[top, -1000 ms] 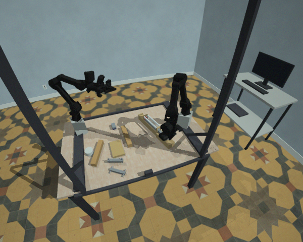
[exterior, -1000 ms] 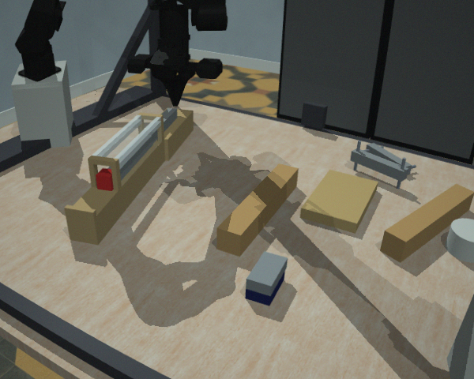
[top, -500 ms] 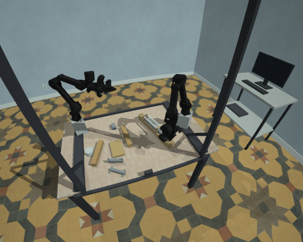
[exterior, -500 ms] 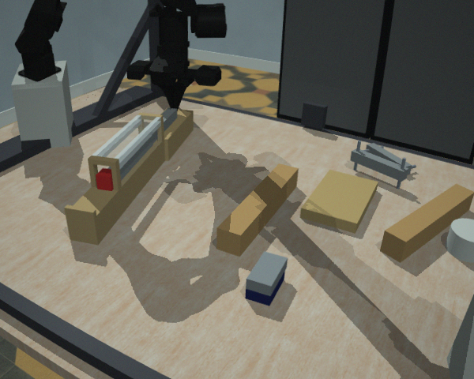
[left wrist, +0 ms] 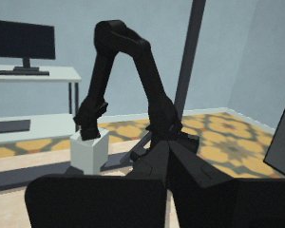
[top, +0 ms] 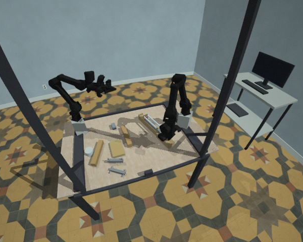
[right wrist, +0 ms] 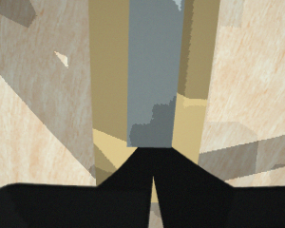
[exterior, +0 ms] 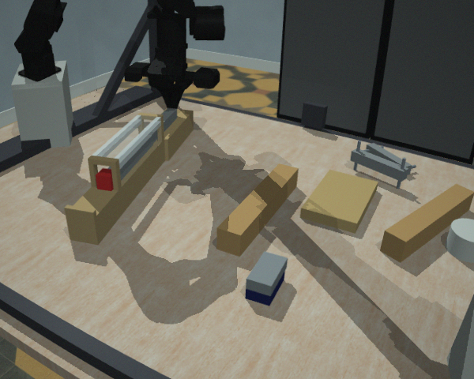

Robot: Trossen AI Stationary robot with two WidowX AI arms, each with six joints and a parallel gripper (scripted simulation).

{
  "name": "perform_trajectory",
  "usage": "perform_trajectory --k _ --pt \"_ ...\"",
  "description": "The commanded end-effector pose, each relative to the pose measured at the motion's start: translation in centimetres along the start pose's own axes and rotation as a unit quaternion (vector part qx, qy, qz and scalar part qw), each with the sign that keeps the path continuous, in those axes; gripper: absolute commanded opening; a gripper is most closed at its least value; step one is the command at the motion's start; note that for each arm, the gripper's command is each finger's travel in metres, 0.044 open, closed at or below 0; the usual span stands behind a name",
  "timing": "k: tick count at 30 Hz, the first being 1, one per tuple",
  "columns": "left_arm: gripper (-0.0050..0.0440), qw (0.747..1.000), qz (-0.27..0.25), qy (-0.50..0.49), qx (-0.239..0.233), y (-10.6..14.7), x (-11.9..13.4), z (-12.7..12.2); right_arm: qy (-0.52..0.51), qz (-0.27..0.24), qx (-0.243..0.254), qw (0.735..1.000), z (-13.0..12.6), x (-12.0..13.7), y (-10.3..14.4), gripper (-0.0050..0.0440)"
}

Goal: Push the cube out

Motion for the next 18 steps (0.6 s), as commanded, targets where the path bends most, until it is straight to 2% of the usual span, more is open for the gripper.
perform_trajectory --k 1,18 --pt "0.0 1.0 -0.013 0.002 -0.001 0.2 -0.9 0.0 0.0 0.005 -0.012 1.0 0.4 0.0 0.6 0.0" --pt "0.0 1.0 -0.013 0.002 -0.001 0.2 -0.9 0.0 -0.001 0.006 -0.013 1.0 0.4 -1.6 0.7 0.0"
Point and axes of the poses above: on each arm, the point midway between the two fingers, 35 mm back from their tips, its own y axis back along the fingers, its own z axis across the jaws, x = y × z, the point moved 4 cm from there along y, back along the fingers, and after that the axes turned 1 degree about -y, right-handed, at the moved point
